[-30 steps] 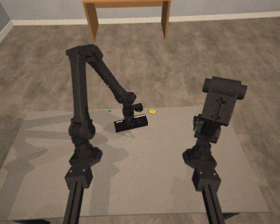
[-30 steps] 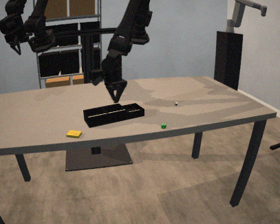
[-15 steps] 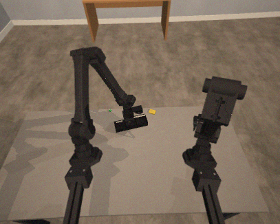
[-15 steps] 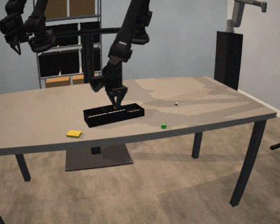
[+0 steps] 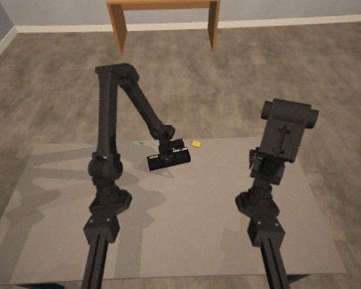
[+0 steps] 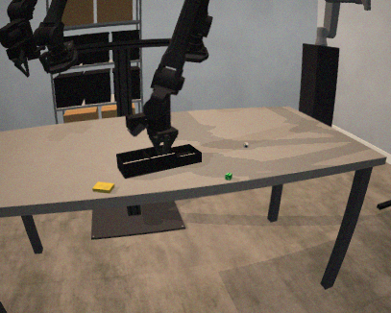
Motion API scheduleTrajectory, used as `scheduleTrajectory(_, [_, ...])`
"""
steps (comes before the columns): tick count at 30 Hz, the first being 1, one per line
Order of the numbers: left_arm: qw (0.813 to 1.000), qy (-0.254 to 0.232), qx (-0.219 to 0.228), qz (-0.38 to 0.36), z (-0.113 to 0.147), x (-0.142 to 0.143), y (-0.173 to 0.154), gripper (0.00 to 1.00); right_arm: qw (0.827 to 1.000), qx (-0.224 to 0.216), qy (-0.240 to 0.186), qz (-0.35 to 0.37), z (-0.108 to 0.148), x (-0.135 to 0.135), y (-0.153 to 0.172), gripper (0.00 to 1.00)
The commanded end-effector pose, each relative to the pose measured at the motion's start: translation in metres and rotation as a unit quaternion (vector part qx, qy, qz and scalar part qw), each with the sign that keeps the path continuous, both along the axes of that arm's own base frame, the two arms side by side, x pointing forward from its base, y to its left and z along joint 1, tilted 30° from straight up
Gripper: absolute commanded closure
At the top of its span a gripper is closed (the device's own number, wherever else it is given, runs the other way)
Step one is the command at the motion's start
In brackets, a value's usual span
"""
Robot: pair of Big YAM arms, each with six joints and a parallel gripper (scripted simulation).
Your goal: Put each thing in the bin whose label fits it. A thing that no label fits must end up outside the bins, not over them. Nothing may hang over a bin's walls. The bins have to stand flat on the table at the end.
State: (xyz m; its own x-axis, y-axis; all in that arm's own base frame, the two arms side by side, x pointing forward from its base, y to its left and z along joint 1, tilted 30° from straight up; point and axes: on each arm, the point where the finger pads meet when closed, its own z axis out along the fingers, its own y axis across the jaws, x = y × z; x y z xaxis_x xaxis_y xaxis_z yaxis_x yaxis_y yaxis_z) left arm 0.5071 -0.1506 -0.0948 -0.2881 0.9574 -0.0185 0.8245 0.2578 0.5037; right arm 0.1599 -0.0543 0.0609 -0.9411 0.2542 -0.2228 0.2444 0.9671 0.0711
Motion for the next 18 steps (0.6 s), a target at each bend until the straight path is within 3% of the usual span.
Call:
scheduleTrajectory(1, [1.0, 0.001, 0.003, -0.012, -0.0006, -0.0016, -0.0031, 0.89, 1.0, -0.003, -0.011, -0.008, 0.0023, 0.0025, -0.0029, 0.0])
scheduleTrajectory(10, [1.0, -0.003, 0.0, -0.006, 0.0034, 0.0018, -0.003, 0.89, 1.0, -0.003, -0.011, -0.008, 0.0023, 0.0025, -0.0029, 0.0])
scheduleTrajectory(11, [1.0, -0.003, 0.0, -0.006, 0.0034, 0.0018, -0.0031, 0.79, 1.0, -0.003, -0.011, -0.008, 0.0023, 0.0025, -0.0029, 0.0])
scheduleTrajectory(18, [1.0, -0.003, 0.0, -0.006, 0.0036, 0.0018, -0.0031, 0.79, 1.0, -0.003, -0.011, -0.008, 0.0023, 0.0025, -0.0029, 0.0])
